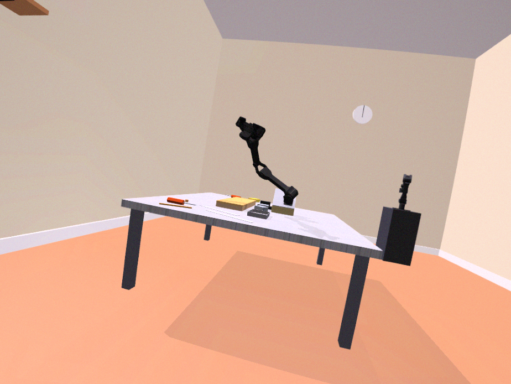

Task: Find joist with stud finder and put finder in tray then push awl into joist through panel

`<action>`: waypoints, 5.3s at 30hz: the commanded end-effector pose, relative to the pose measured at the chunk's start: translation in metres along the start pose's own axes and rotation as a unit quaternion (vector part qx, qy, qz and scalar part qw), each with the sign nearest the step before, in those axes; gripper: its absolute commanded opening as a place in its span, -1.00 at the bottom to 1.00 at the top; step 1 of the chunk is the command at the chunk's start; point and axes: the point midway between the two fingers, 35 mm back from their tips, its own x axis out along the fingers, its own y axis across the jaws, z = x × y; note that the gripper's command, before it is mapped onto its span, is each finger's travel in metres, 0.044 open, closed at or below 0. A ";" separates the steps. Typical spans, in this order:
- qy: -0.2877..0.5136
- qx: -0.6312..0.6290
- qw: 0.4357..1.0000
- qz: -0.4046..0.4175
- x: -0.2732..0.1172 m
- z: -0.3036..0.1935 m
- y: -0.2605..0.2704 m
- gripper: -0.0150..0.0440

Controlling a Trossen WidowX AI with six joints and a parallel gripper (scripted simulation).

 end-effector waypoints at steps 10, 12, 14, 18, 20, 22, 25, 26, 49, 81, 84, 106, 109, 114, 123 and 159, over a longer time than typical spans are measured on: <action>-0.009 -0.220 0.974 -0.057 0.023 -0.073 -0.107 1.00; -0.023 -0.226 0.972 -0.061 0.018 -0.073 -0.116 1.00; -0.039 -0.268 0.960 -0.075 0.021 -0.077 -0.143 1.00; -0.063 -0.368 0.921 -0.110 0.037 -0.076 -0.199 1.00; -0.078 -0.414 0.898 -0.129 0.046 -0.069 -0.225 1.00; -0.096 -0.461 0.870 -0.150 0.055 -0.057 -0.251 1.00; -0.127 -0.521 0.825 -0.181 0.068 -0.033 -0.283 1.00; -0.138 -0.540 0.808 -0.192 0.072 -0.022 -0.293 1.00; -0.478 -0.652 0.428 -0.404 0.039 0.290 -0.249 1.00; -0.789 -0.163 0.353 -0.476 -0.398 0.334 -0.050 1.00; -0.798 -0.105 0.391 -0.447 -0.443 0.317 -0.061 1.00; -0.731 0.083 0.656 -0.166 -0.575 0.262 -0.188 1.00; -0.731 0.083 0.656 -0.166 -0.575 0.262 -0.187 1.00; -0.731 0.083 0.656 -0.166 -0.578 0.263 -0.182 1.00; -0.731 0.083 0.656 -0.166 -0.581 0.267 -0.179 1.00; -0.731 0.083 0.657 -0.166 -0.590 0.310 -0.195 0.86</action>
